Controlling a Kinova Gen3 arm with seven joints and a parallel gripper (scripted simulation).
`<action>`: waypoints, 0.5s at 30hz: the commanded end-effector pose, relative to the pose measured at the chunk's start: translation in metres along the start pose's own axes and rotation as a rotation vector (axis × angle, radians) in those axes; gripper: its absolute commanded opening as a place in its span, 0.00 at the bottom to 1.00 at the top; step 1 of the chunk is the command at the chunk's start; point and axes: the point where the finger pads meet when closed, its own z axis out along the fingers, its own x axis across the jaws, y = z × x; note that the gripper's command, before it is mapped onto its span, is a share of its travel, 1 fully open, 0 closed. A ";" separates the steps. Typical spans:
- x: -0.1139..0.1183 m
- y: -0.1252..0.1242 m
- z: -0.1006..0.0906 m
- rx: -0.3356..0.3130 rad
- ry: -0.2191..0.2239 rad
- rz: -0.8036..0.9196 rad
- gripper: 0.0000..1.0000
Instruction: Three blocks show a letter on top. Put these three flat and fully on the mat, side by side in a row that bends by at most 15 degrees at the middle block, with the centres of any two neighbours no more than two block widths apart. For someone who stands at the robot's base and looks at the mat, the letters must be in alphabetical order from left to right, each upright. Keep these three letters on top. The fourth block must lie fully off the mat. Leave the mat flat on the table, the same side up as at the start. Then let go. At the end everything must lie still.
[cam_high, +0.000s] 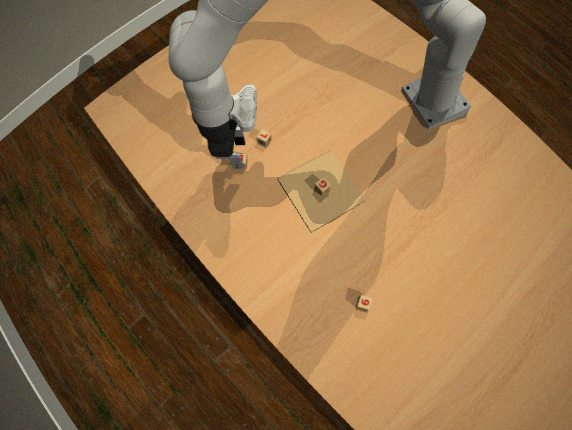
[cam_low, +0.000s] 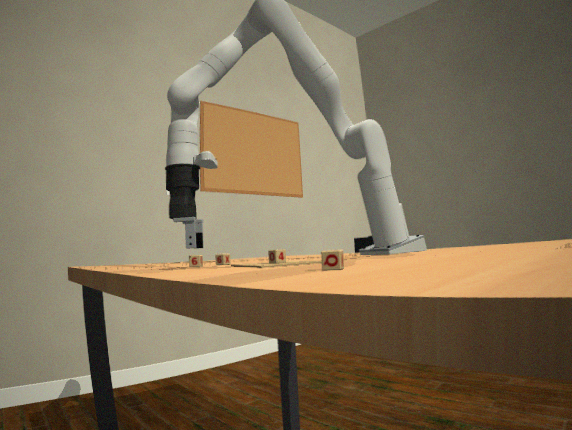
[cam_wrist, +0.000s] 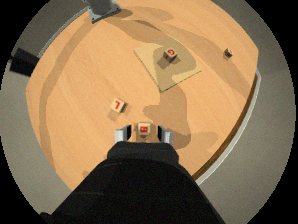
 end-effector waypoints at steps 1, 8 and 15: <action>-0.001 0.000 0.003 0.002 -0.003 0.001 1.00; -0.001 0.000 0.006 0.002 -0.003 0.001 1.00; -0.001 0.000 0.007 0.002 -0.003 0.001 1.00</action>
